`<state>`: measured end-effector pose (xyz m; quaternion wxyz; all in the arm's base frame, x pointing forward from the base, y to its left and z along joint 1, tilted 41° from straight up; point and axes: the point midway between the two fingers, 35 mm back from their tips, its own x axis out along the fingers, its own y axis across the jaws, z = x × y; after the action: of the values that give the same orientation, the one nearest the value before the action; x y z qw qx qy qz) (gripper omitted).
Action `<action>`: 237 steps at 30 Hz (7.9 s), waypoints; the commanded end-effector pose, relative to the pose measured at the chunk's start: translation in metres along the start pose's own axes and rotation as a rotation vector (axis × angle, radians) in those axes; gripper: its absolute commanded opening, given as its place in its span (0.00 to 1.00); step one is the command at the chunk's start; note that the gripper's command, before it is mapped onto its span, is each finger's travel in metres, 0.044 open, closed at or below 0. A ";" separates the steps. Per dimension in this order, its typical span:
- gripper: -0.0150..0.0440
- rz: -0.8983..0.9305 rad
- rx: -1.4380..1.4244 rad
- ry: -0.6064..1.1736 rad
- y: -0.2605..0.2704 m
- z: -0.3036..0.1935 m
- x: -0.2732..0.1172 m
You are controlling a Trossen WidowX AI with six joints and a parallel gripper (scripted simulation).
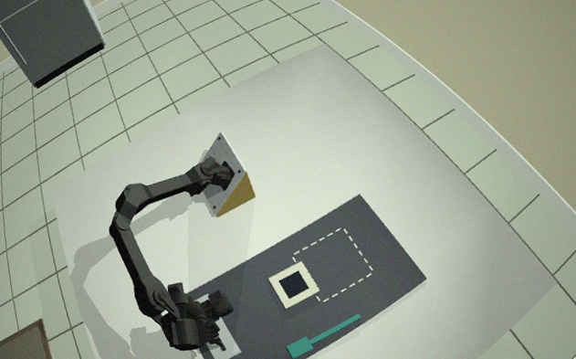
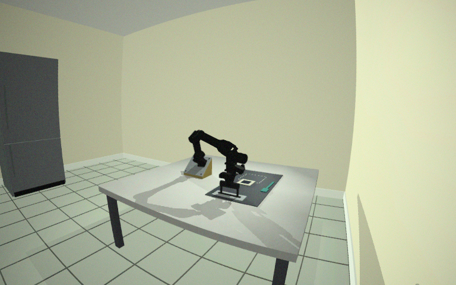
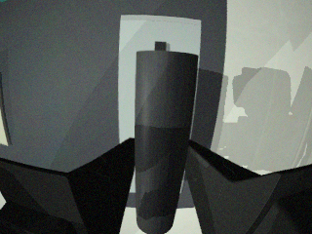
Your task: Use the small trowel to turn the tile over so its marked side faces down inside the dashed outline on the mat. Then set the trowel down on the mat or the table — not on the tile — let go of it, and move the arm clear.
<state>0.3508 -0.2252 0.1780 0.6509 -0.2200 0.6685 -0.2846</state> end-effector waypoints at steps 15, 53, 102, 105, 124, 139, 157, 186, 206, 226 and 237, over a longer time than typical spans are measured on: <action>0.47 0.001 -0.436 0.000 0.000 0.000 0.001; 0.71 0.001 -1.201 0.000 0.000 0.000 0.001; 0.71 0.002 -1.174 -0.001 -0.005 -0.001 -0.019; 0.71 0.002 -1.174 -0.001 -0.005 -0.001 -0.014; 0.47 0.000 -1.175 0.000 -0.005 -0.001 0.001; 0.47 0.000 -1.175 0.000 -0.005 -0.001 0.001; 0.47 0.001 -1.545 0.000 -0.005 -0.001 0.001; 0.71 0.001 -1.946 0.000 -0.005 -0.001 0.001; 0.71 0.000 -1.947 0.000 -0.005 -0.005 -0.044; 0.76 -0.039 -1.648 -0.124 -0.009 -0.006 -0.052; 0.76 -0.027 -1.361 -0.207 -0.014 -0.009 -0.045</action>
<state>0.3451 -0.2011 0.2236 0.3938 -0.6294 0.6278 0.2337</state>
